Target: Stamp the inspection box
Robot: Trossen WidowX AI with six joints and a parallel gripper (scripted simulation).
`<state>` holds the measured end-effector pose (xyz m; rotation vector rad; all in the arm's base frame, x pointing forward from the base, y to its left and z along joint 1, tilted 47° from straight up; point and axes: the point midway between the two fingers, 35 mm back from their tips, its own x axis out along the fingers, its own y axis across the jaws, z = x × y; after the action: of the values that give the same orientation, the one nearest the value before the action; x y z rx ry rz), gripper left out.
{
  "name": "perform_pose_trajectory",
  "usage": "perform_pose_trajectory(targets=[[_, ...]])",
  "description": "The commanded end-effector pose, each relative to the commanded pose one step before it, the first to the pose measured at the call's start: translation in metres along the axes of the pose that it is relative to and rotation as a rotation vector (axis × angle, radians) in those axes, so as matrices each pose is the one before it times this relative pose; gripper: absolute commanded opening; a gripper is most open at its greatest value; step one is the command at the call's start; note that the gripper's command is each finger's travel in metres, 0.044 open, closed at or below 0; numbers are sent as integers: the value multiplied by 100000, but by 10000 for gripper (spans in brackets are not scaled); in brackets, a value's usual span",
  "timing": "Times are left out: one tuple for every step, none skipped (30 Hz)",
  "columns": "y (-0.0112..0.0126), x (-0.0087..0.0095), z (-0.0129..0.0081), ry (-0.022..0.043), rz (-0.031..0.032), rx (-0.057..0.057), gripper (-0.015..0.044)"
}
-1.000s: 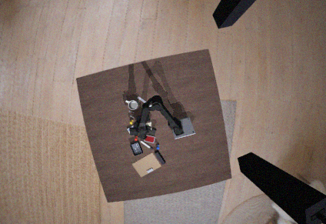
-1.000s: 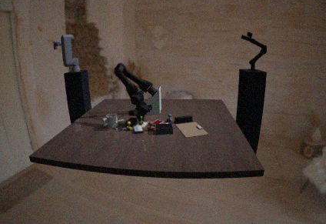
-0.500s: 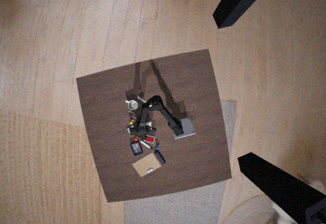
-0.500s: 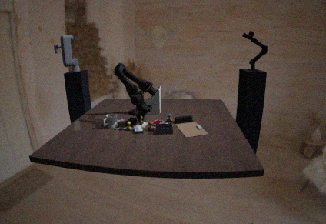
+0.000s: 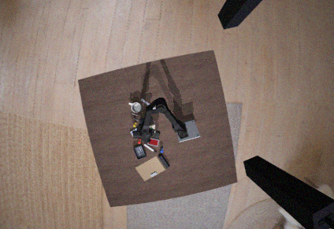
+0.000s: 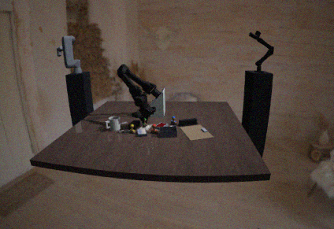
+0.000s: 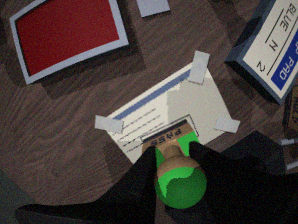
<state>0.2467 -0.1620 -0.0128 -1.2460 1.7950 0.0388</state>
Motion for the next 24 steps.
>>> perform_pose_trajectory(targets=[[-124,-224,-51,215,-341,506,0],[0,-49,0,-1,0,1,0],[0,-49,0,-1,0,1,0],[0,-49,0,-1,0,1,0],[-2,-25,4,-7,4,1,0],[-5,-75,12,-20,12,2,0],[-8,-125,19,-32,19,3,0],[-9,-152,23,-37,23,4,0],[-8,-153,22,-35,22,3,0],[-8,-153,21,-34,21,3,0],[-7,-154,20,-32,20,3,0],[-7,-154,18,-30,19,3,0],[-6,-155,17,-28,18,3,0],[-6,-155,16,-26,17,2,0],[-5,-156,15,-24,16,2,0],[-4,-156,14,-23,15,2,0],[-4,-156,13,-21,14,2,0],[-3,-157,12,-19,13,2,0],[-3,-157,11,-17,12,2,0],[-2,-158,10,-15,11,2,0],[-2,-158,9,-14,10,1,0],[-1,-158,7,-12,8,1,0],[-1,-159,6,-10,7,1,0],[0,-159,5,-8,6,1,0]])
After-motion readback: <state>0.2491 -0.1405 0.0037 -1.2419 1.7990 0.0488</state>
